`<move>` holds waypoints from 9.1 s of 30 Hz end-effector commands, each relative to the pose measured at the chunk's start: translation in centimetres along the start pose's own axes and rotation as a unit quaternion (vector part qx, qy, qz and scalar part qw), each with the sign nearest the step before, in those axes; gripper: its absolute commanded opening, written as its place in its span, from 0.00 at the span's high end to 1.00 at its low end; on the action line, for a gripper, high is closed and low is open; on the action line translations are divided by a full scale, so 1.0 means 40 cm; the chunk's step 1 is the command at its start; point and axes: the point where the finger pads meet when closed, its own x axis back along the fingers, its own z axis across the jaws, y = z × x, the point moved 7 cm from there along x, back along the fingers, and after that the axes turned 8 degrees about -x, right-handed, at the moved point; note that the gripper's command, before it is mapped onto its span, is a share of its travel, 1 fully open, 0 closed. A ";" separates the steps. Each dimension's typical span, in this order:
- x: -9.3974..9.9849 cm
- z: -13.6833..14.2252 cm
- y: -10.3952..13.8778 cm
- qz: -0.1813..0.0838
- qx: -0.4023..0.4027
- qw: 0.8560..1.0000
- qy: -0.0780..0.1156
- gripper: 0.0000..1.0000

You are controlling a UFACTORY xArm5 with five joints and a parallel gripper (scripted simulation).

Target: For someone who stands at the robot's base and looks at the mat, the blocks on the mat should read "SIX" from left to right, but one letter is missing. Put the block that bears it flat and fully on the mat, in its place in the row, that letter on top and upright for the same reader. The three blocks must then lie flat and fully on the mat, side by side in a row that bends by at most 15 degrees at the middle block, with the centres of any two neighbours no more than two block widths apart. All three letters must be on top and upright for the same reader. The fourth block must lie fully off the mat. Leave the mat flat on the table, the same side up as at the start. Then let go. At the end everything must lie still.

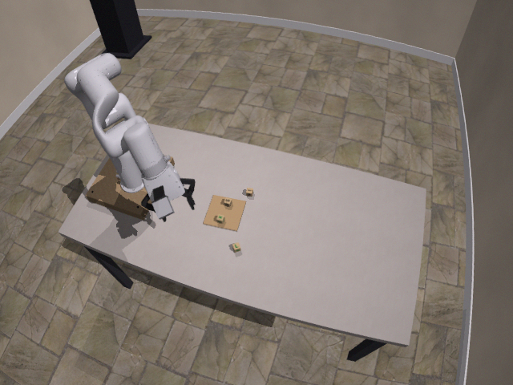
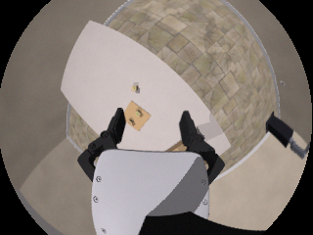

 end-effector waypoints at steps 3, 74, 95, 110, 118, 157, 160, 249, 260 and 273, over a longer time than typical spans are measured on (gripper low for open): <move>0.004 -0.001 -0.002 0.002 0.000 1.000 -0.001 0.00; -0.491 -0.737 0.638 -0.151 0.432 0.889 -0.026 0.00; -0.491 -0.737 0.638 -0.151 0.432 0.889 -0.026 0.00; -0.389 -0.639 0.625 -0.093 0.484 0.867 -0.081 0.00; -0.322 -0.544 0.629 -0.044 0.521 0.845 -0.117 0.00; -0.269 -0.437 0.644 0.009 0.555 0.819 -0.146 0.00; -0.269 -0.437 0.644 0.009 0.555 0.819 -0.146 0.00; -0.634 -0.416 0.244 -0.138 0.436 0.889 -0.008 0.00; -0.683 -0.432 0.140 -0.137 0.437 0.889 -0.006 0.00; -0.683 -0.432 0.140 -0.137 0.437 0.889 -0.006 0.00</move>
